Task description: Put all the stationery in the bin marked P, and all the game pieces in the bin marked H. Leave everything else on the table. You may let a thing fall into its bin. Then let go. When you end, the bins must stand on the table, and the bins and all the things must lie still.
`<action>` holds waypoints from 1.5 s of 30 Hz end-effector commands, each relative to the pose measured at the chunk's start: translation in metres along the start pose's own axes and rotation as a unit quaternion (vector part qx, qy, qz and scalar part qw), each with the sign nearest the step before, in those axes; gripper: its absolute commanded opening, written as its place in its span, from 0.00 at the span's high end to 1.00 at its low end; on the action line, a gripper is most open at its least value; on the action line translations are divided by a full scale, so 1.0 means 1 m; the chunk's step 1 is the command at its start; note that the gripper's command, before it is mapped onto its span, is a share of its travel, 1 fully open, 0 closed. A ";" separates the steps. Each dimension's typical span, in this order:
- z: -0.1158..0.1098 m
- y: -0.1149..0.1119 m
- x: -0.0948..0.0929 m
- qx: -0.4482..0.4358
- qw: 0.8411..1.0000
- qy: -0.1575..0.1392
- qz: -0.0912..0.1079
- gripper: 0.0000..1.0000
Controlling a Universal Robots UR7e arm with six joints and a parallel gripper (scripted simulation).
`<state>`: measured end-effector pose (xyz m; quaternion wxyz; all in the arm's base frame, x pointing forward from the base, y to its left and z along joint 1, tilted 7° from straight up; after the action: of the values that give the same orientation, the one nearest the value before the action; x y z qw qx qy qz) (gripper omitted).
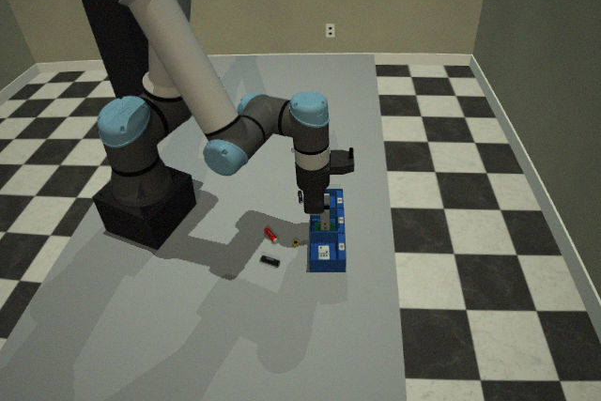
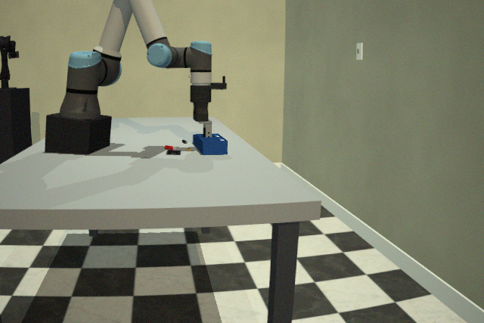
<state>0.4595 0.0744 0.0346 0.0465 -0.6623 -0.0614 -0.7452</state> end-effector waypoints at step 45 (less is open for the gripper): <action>0.000 -0.001 0.032 0.000 1.000 -0.001 0.000 0.13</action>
<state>0.4555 0.0750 0.0666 0.0466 -0.6629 -0.0612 -0.7448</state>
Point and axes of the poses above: the point where the finger pads meet when closed, its own x axis back along the fingers, its own y axis across the jaws, z = x × y, the point moved 5 cm from there along x, back along the fingers, and after that the axes turned 6 degrees about -x, right-handed, at the moved point
